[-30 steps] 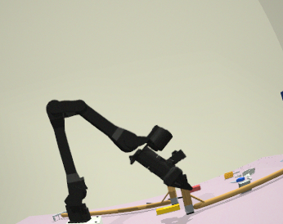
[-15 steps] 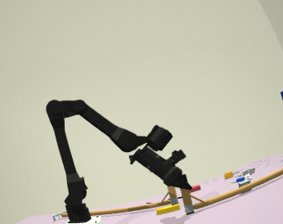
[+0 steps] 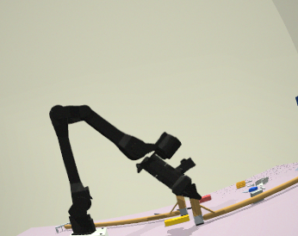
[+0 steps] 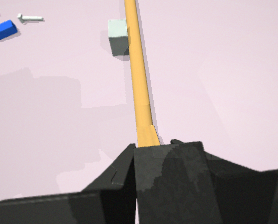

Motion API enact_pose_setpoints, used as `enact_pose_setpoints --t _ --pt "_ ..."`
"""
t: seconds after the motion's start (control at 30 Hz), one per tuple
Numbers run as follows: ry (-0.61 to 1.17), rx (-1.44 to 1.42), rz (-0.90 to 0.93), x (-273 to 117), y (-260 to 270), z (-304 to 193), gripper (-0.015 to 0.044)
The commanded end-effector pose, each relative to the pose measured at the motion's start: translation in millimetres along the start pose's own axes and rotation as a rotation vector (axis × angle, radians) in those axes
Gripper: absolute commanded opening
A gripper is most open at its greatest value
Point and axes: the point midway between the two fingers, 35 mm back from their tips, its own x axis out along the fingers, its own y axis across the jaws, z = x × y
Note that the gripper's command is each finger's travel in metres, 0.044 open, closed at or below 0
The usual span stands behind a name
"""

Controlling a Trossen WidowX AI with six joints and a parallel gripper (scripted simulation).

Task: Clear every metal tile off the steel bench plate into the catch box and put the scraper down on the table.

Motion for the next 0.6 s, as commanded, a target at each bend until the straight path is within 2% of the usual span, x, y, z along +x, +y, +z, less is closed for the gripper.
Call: enact_pose_setpoints --t 0.0,0.57 --pt "-0.003 -0.011 0.014 -0.5 7.3 2.0 0.0000" --pt "-0.003 -0.047 0.044 -1.9 28.3 1.3 0.0000"
